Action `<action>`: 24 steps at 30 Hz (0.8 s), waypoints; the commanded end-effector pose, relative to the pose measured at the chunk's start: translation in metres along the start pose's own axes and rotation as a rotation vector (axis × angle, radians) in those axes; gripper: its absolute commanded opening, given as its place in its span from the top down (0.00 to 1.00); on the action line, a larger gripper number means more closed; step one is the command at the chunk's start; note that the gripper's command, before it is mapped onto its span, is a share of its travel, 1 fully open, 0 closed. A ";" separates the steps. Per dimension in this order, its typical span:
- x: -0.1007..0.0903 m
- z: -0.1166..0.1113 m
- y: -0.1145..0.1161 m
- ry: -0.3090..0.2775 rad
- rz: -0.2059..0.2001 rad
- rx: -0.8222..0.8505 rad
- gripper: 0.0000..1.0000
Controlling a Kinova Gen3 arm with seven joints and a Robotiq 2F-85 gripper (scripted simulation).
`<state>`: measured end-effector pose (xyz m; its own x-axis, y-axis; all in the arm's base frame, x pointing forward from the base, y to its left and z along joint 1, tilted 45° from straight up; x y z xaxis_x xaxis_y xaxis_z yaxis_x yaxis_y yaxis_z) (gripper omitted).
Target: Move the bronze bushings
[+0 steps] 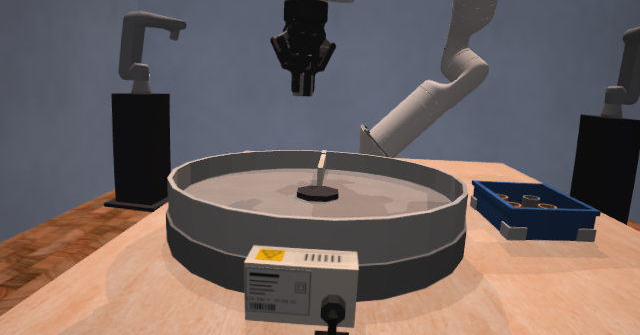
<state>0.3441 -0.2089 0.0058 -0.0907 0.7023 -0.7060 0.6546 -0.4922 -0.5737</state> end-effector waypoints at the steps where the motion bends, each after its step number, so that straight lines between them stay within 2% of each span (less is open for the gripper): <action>1: -0.001 0.000 0.000 0.000 0.002 0.000 0.86; 18: -0.001 0.000 0.000 0.000 0.002 0.000 0.86; 19: -0.001 0.000 0.000 0.000 0.002 0.000 0.61; 24: 0.001 -0.006 -0.006 0.000 0.002 0.000 0.61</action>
<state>0.3433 -0.2061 0.0070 -0.0902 0.7024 -0.7061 0.6524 -0.4940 -0.5747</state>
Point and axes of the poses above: the point where the finger pads meet when closed, its own x axis out along the fingers, its own y axis across the jaws, z = x × y, the point moved 4 cm from there along -x, back along the fingers, and after that the axes turned 9 degrees about x, right-handed, at the moved point
